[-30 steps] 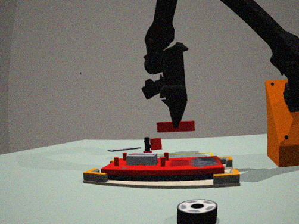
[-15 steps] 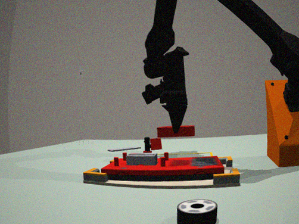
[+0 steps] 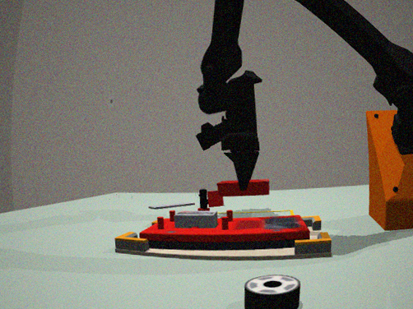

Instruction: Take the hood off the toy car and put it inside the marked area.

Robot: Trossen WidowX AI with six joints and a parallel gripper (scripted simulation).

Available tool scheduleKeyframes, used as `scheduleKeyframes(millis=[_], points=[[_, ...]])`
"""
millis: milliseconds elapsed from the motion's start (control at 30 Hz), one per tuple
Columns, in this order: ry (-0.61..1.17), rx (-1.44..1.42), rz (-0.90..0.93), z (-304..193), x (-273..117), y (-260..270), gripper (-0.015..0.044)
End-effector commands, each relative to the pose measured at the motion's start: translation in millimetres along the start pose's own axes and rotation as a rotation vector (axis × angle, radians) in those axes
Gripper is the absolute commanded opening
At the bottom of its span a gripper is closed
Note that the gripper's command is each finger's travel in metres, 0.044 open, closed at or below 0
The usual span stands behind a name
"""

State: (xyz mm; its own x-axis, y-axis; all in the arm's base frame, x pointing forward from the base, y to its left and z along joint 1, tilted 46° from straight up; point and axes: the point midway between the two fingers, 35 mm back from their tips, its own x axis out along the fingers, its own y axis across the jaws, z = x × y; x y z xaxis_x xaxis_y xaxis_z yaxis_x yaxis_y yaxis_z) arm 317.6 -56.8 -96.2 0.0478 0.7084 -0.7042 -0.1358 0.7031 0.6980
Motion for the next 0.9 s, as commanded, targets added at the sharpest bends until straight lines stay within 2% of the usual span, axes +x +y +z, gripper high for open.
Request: scheduleKeyframes(millis=[0,867], points=[[-0.001,0.002,0.004,0,4,1,0.0],[-0.001,0.002,0.007,-2,23,3,0.0]])
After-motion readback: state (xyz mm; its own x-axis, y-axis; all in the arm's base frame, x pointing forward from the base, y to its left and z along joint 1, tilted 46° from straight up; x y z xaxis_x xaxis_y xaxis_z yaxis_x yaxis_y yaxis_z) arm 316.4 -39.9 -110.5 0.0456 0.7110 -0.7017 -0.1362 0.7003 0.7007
